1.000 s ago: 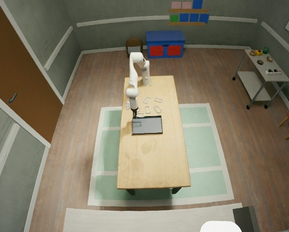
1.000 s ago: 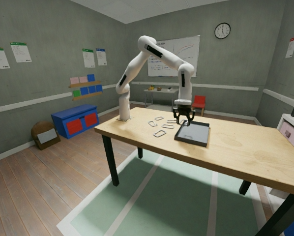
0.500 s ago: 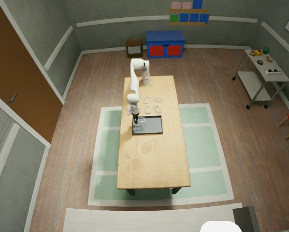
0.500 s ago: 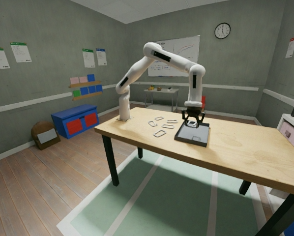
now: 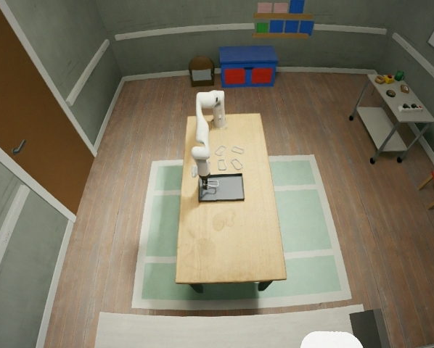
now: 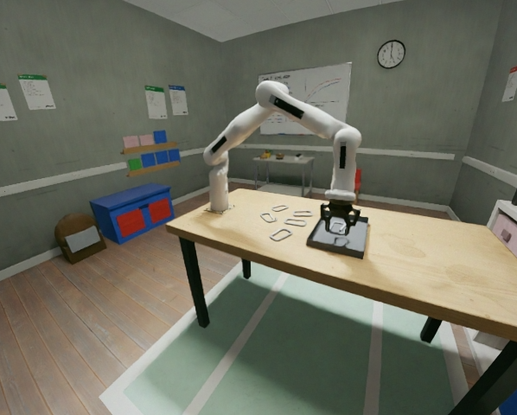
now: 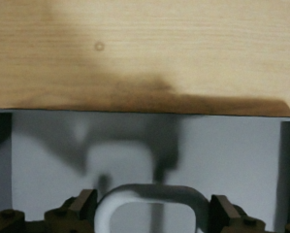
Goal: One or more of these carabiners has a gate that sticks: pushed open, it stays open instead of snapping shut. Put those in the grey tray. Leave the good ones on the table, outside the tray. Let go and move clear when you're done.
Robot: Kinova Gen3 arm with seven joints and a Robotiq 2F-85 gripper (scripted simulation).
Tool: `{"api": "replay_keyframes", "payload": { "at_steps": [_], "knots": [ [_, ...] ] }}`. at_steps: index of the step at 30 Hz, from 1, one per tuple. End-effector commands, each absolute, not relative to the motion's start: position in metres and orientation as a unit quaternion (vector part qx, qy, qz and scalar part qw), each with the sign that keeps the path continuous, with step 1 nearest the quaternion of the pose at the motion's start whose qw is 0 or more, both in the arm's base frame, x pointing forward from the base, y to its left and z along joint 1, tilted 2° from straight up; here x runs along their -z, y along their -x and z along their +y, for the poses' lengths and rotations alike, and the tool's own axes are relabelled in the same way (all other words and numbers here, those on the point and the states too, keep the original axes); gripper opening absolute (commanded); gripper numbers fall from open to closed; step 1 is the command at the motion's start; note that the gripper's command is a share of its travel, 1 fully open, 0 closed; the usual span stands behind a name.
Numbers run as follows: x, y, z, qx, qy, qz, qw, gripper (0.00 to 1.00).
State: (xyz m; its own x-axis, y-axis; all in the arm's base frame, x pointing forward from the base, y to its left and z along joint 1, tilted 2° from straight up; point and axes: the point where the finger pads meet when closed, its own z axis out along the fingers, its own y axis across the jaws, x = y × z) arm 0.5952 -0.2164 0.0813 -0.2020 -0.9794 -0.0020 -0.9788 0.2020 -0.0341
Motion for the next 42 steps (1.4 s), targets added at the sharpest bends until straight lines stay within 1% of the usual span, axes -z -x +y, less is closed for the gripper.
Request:
{"api": "replay_keyframes", "payload": {
  "at_steps": [1, 6, 7, 40, 41, 42],
  "knots": [
    [-0.081, -0.595, -0.217, 0.013, 0.631, 0.775, 0.011, 0.00],
    [-0.081, -0.595, -0.217, 0.013, 0.631, 0.775, 0.011, 0.00],
    [-0.041, -0.597, -0.216, 0.011, 0.632, 0.775, 0.010, 0.00],
    [-0.035, -0.598, -0.216, 0.010, 0.632, 0.775, 0.010, 0.00],
    [-0.035, -0.598, -0.216, 0.010, 0.632, 0.775, 0.010, 1.00],
    [-0.035, -0.598, -0.216, 0.010, 0.632, 0.775, 0.010, 1.00]
  ]
}}
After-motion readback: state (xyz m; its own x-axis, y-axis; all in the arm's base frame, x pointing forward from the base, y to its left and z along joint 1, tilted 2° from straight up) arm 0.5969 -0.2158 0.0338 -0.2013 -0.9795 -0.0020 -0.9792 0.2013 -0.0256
